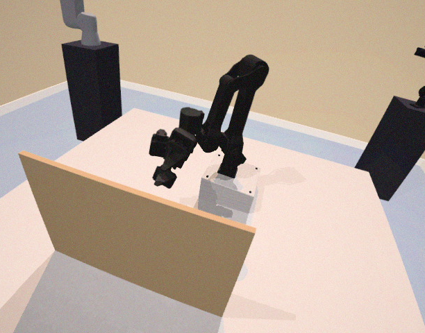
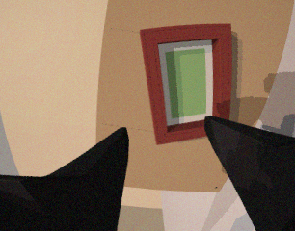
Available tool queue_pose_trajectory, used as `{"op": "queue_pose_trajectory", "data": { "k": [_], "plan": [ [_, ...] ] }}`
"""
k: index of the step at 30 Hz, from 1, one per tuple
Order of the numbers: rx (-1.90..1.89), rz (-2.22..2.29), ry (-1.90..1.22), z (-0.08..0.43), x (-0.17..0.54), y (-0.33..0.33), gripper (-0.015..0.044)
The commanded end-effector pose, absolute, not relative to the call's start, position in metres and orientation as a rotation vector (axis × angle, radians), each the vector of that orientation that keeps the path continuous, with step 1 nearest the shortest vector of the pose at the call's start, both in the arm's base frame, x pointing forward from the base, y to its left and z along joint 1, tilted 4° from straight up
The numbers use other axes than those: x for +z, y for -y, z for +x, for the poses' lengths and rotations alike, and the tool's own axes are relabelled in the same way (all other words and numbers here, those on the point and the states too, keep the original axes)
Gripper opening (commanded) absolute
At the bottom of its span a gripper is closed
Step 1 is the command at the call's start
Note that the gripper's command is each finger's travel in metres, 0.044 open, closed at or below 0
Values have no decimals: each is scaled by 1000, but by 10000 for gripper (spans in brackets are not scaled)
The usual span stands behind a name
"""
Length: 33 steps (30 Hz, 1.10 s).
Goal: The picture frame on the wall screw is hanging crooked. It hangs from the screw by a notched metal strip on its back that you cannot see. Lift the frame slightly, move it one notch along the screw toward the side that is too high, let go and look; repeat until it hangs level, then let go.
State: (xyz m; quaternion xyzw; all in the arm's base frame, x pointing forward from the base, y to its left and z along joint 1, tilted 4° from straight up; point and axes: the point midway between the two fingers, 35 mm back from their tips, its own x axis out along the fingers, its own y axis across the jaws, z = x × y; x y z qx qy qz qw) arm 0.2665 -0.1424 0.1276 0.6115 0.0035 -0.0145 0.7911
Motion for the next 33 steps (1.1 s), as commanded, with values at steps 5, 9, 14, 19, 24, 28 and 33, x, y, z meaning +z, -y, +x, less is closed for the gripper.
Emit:
{"op": "queue_pose_trajectory", "data": {
  "k": [5,9,14,19,24,28,33],
  "plan": [
    [-30,1313,3,270,124,142,260],
    [-29,1313,4,292,125,145,260],
    [-25,1313,9,348,125,144,260],
    [-25,1313,9,350,125,143,260],
    [-25,1313,9,350,125,143,260],
    [-25,1313,9,350,125,143,260],
    [-25,1313,9,350,125,143,260]
  ]
}}
